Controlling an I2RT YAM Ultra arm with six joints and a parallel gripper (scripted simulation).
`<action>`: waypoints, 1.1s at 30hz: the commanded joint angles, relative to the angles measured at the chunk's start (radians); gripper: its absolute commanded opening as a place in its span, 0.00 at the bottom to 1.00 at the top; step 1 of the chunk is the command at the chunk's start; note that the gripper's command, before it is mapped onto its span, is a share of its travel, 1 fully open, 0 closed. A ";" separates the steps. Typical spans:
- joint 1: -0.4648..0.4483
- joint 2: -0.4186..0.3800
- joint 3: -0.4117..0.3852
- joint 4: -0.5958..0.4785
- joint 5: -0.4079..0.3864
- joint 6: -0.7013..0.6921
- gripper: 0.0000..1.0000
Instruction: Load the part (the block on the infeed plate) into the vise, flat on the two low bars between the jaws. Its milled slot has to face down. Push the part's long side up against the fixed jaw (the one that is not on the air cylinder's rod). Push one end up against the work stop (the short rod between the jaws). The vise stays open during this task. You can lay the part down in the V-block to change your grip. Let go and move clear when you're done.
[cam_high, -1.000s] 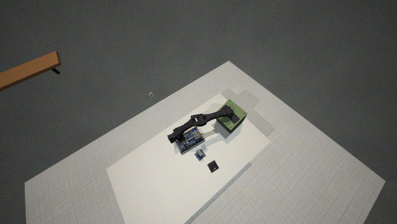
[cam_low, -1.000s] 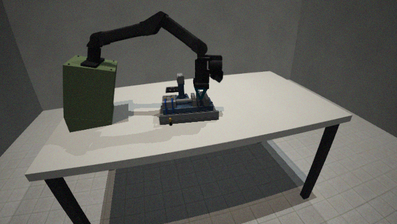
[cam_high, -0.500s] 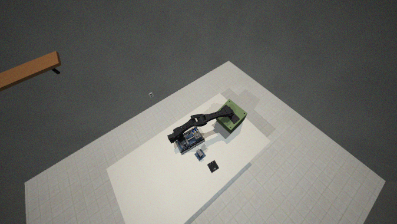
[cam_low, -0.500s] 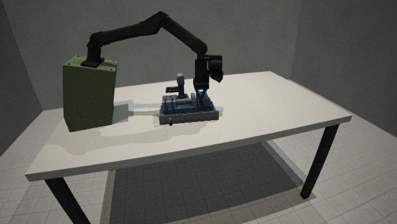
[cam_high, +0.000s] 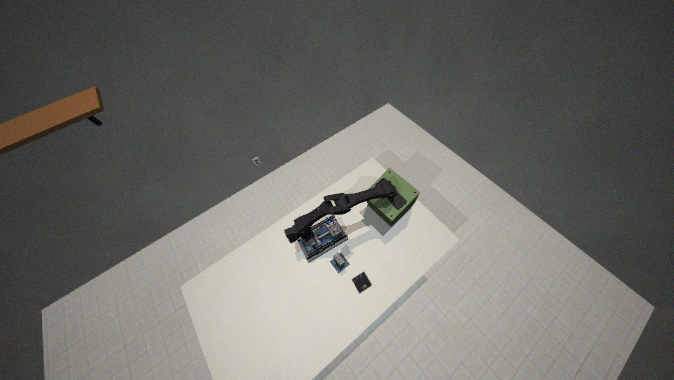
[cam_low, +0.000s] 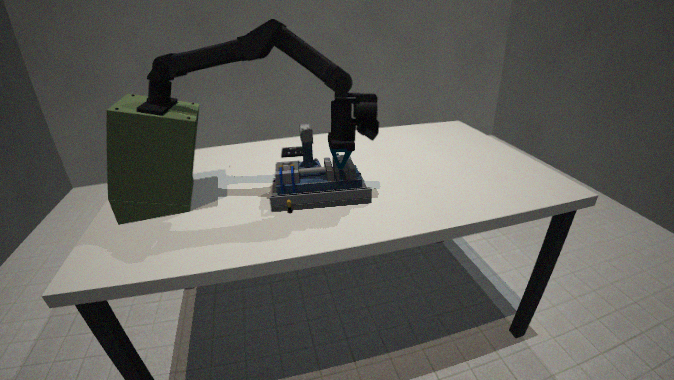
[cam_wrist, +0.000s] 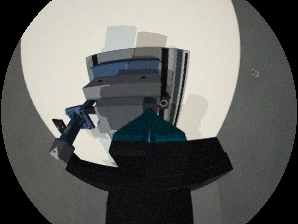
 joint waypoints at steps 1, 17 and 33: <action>0.013 -0.054 -0.004 0.021 -0.018 0.005 0.00; 0.013 -0.055 -0.002 0.022 -0.018 0.004 0.00; -0.042 0.002 0.058 -0.018 -0.026 -0.038 0.00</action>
